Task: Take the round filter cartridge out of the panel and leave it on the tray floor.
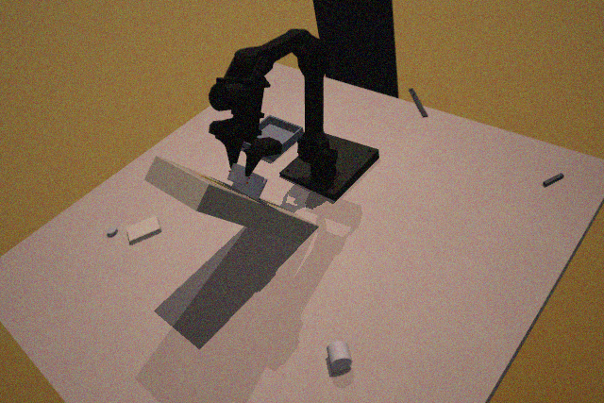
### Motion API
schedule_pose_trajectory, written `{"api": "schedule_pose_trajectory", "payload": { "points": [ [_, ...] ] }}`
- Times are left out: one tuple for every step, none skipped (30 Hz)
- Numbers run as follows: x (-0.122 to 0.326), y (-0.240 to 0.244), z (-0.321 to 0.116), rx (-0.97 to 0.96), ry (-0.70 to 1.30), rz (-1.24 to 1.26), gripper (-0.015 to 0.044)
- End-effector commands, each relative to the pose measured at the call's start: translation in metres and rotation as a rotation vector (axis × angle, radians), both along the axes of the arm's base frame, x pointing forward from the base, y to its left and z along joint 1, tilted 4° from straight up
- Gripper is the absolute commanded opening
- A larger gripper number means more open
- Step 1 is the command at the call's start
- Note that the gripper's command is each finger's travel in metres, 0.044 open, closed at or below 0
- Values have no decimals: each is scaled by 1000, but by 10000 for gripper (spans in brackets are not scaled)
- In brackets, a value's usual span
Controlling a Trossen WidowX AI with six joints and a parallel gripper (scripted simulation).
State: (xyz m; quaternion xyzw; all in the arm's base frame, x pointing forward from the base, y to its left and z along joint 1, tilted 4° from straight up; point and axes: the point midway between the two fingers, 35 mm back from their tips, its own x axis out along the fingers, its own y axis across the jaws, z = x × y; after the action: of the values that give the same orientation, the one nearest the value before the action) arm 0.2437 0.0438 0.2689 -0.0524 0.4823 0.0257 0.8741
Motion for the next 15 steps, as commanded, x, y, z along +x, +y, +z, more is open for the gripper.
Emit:
{"api": "schedule_pose_trajectory", "payload": {
  "points": [
    [-5, 0, 18, 2, -11, -7, 0],
    [-7, 1, 21, 2, -11, -7, 0],
    [-9, 1, 25, 2, -11, -7, 0],
    [-11, 1, 28, 2, -10, -7, 0],
    [-13, 1, 31, 2, -10, -7, 0],
    [-15, 1, 35, 2, -10, -7, 0],
    [-17, 1, 38, 2, -10, -7, 0],
    [-19, 1, 41, 2, -10, -7, 0],
    [-21, 1, 45, 2, -9, -7, 0],
    [-23, 0, 48, 2, -9, -7, 0],
    [-26, 0, 51, 2, -9, -7, 0],
    [-28, 0, 54, 2, -9, -7, 0],
    [-30, 0, 57, 2, -8, -7, 0],
    [-33, 0, 60, 2, -8, -7, 0],
    [-35, -1, 63, 2, -8, -7, 0]
  ]
}}
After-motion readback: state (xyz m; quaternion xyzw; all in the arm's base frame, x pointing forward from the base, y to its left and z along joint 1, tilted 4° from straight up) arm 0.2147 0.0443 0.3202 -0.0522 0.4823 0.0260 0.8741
